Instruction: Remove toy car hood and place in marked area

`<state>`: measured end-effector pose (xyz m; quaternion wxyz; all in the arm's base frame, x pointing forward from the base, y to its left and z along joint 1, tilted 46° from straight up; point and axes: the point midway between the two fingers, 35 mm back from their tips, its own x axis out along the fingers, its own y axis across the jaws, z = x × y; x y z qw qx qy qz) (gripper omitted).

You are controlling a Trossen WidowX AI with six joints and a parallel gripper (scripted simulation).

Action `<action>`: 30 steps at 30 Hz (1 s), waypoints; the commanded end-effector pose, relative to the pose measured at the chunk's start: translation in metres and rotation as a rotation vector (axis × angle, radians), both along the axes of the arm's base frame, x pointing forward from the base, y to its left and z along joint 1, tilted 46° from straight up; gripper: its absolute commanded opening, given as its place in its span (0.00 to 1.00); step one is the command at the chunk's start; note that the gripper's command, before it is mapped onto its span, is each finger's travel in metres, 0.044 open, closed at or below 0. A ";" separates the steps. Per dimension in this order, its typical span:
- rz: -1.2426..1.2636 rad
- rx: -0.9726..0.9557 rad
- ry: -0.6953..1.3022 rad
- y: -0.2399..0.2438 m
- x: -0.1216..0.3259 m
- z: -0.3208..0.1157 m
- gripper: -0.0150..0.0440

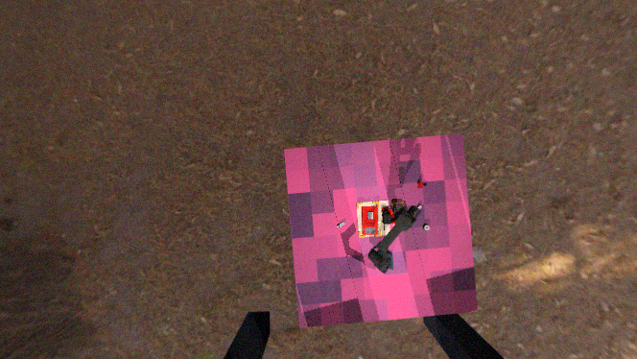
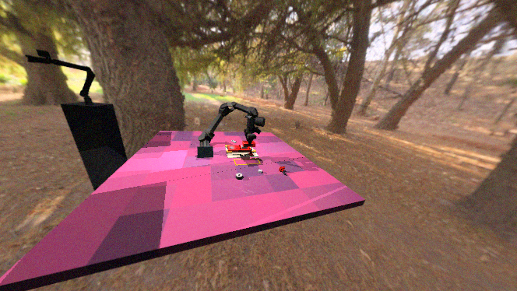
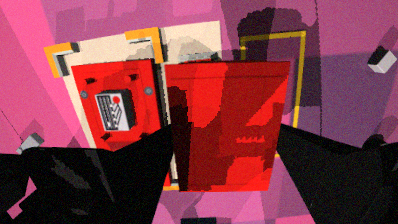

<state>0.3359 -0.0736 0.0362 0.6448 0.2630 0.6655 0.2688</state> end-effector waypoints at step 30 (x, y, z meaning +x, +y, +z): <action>0.012 0.005 -0.008 -0.056 -0.019 -0.065 0.25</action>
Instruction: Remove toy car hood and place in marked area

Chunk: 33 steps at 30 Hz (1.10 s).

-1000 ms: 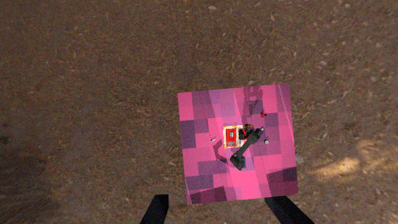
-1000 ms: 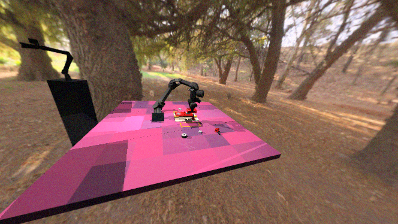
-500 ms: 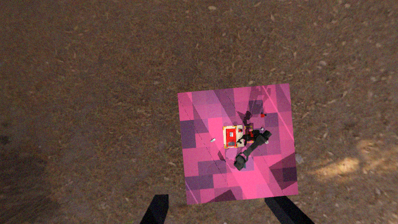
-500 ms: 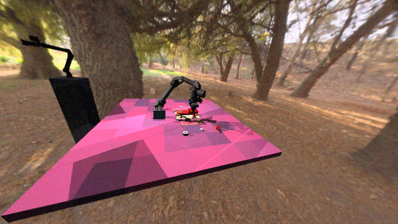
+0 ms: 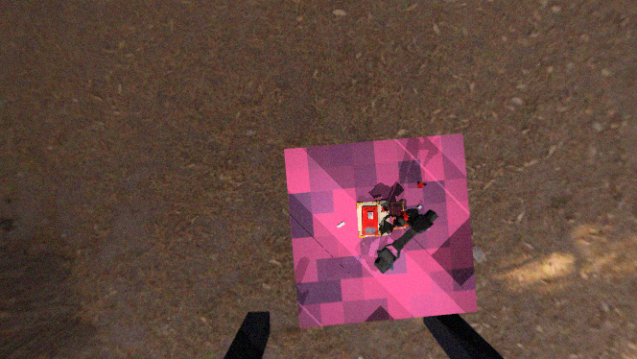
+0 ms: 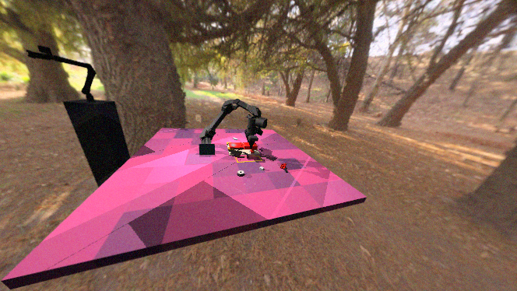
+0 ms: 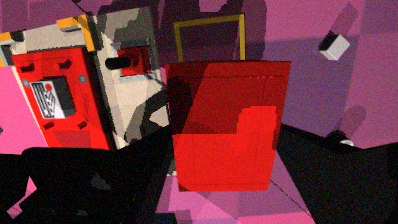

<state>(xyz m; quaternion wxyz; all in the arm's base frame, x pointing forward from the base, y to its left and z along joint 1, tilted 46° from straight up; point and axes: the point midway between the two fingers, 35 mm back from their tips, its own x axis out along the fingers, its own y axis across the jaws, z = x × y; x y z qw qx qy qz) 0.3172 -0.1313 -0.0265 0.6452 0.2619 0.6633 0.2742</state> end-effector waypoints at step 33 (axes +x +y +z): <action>0.005 -0.001 -0.002 0.016 0.001 -0.017 0.25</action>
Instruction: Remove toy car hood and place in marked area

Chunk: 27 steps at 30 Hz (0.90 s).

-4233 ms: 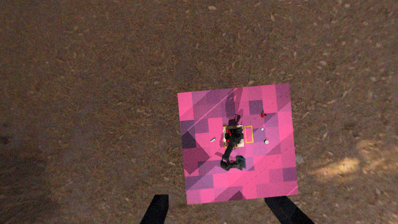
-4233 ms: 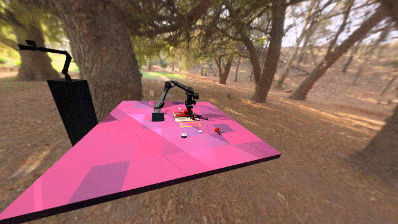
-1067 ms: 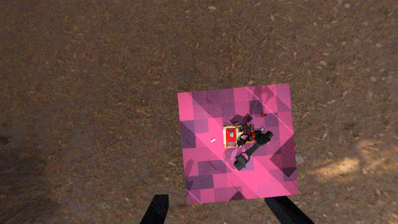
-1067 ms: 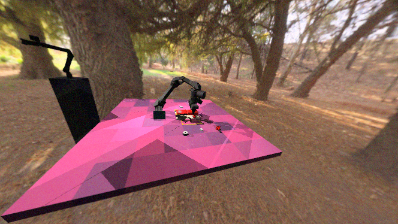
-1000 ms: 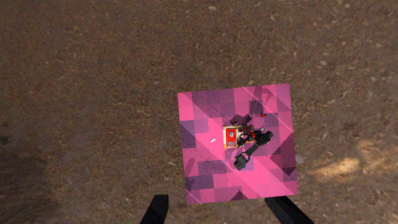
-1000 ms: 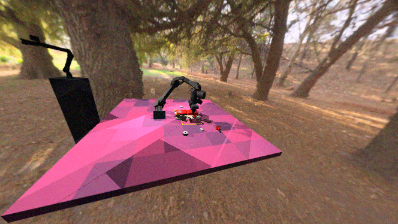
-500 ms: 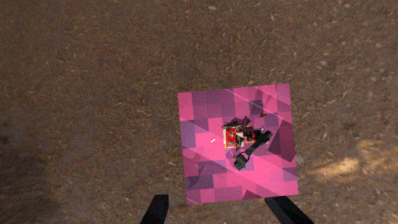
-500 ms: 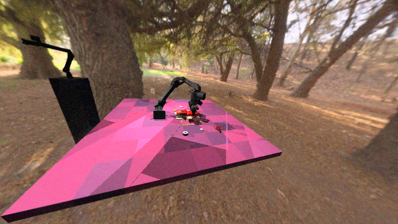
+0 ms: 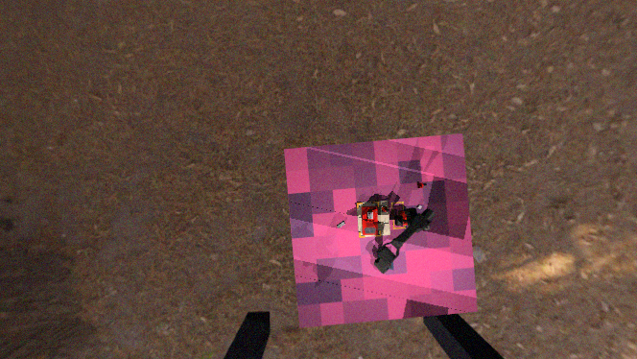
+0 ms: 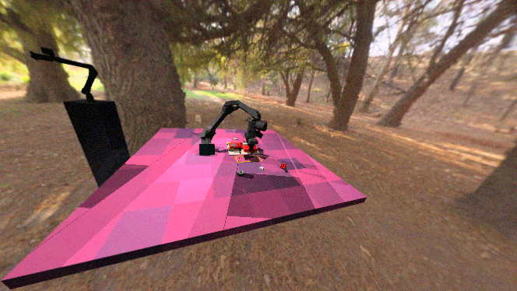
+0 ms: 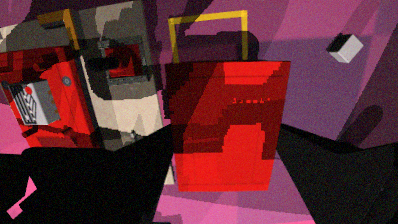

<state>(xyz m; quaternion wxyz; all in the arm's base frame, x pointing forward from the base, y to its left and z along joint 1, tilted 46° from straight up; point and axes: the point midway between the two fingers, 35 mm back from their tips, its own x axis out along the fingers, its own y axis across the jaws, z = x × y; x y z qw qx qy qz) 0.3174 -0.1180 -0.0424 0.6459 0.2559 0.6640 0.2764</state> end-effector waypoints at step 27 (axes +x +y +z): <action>-0.006 0.005 0.002 0.015 0.000 -0.014 0.25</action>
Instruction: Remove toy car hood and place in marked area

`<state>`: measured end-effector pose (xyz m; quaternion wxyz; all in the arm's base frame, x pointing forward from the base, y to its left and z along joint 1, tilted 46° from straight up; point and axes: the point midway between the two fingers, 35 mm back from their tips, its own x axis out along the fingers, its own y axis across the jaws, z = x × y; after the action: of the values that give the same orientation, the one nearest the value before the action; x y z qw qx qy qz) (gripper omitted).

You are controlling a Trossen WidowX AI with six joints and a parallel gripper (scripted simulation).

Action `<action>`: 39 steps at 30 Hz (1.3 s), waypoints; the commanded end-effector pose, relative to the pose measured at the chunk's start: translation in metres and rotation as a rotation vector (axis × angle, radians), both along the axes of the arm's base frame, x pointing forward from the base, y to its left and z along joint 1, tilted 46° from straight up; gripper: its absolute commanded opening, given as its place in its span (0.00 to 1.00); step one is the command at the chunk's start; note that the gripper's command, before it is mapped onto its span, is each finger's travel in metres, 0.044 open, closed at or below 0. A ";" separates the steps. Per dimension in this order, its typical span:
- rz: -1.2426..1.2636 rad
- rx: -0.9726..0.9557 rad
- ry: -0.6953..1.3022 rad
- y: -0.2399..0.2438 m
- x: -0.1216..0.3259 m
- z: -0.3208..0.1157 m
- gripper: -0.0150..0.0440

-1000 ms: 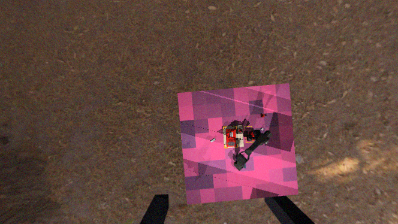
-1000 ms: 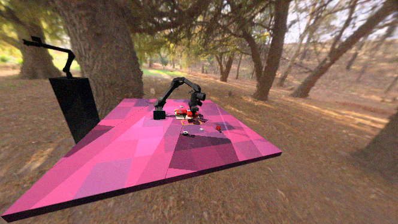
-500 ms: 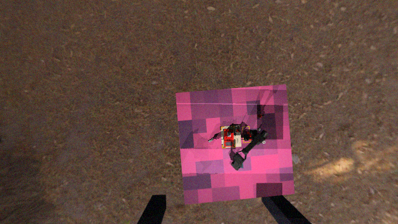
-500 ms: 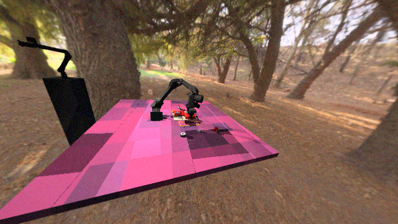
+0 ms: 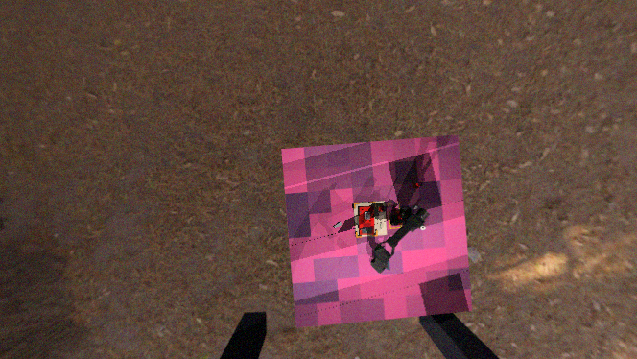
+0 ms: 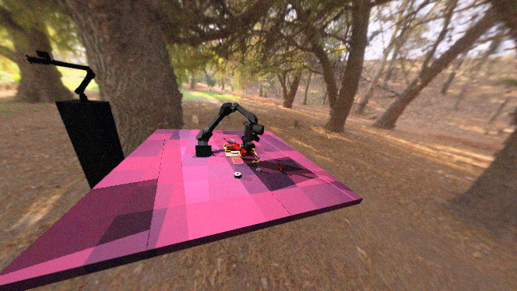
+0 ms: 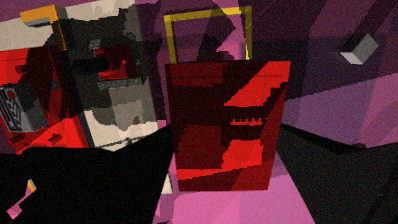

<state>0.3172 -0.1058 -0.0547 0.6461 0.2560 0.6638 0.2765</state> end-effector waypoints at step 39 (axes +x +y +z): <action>-0.005 0.006 0.002 0.021 -0.002 -0.018 0.25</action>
<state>0.3151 -0.0878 -0.0715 0.6460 0.2565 0.6634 0.2772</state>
